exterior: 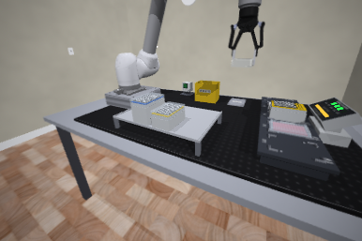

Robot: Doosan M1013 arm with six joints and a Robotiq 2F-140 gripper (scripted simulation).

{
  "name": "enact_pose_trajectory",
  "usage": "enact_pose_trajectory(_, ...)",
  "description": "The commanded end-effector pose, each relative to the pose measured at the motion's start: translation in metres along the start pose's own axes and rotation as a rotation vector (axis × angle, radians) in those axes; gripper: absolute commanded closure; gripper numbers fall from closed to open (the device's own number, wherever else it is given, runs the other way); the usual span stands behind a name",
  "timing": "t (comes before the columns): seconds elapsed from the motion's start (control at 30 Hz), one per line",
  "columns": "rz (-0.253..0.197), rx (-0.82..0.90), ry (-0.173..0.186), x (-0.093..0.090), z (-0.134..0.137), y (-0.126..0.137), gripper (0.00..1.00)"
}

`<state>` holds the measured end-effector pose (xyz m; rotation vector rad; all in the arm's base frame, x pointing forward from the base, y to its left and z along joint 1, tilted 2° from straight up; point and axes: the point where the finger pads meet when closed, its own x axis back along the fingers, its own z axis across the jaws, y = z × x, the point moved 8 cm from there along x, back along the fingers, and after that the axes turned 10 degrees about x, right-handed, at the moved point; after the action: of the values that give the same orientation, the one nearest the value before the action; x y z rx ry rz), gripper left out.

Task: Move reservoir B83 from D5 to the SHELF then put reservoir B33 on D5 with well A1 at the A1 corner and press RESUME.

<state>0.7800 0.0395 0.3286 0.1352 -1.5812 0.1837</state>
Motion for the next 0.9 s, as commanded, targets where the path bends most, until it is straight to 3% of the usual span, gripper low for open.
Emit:
enact_pose_trajectory(0.0, 0.002, -0.001, -0.005, 0.002, 0.011, 0.001, 1.00)
enact_pose_trajectory(0.87, 0.002, -0.001, -0.005, 0.002, 0.062, 0.009, 1.00)
